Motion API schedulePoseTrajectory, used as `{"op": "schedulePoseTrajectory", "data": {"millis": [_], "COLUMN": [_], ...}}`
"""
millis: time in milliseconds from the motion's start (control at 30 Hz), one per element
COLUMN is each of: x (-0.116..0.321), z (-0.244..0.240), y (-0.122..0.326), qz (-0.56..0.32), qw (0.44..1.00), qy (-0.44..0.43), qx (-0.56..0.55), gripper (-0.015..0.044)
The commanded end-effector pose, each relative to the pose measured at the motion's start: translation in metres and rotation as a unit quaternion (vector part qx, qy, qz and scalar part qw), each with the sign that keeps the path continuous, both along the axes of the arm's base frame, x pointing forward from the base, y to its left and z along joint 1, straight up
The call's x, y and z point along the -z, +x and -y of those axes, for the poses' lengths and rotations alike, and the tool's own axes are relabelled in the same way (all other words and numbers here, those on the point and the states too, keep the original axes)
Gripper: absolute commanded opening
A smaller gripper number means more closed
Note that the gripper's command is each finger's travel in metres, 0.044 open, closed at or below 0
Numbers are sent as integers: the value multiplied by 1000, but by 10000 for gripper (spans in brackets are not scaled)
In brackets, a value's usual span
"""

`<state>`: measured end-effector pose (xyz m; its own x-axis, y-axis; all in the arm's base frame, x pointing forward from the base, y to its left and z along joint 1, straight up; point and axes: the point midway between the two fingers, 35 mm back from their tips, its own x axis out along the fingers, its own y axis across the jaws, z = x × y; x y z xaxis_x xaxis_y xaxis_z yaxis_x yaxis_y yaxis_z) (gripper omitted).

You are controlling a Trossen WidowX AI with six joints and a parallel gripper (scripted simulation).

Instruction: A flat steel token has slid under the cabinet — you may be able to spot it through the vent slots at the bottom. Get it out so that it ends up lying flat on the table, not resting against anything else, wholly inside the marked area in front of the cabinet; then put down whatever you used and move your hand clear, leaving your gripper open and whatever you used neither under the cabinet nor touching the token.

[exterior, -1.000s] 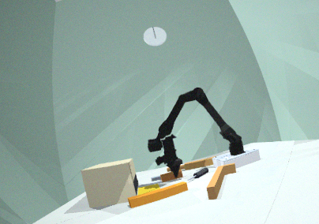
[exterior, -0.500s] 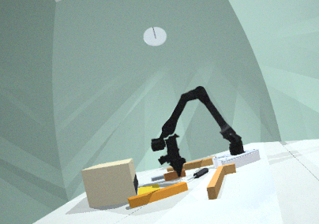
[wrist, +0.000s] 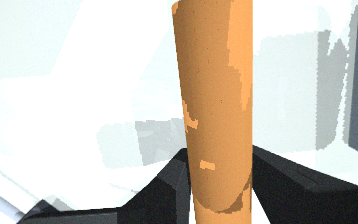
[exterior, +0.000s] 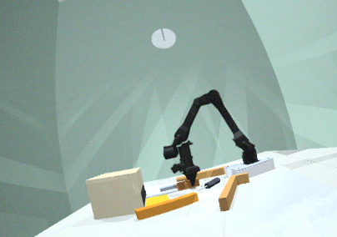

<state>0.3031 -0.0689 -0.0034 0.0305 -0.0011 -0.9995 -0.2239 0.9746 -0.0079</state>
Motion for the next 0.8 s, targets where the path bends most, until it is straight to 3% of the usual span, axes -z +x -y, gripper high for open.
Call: {"op": "schedulePoseTrajectory", "data": {"millis": [0, 767], "x": [1, 2], "z": [1, 9], "y": [-5, -34], "qz": [-1, -2], "qw": [1000, 1000], "qy": [0, 0], "qx": [-1, -1], "gripper": [0, 0]}}
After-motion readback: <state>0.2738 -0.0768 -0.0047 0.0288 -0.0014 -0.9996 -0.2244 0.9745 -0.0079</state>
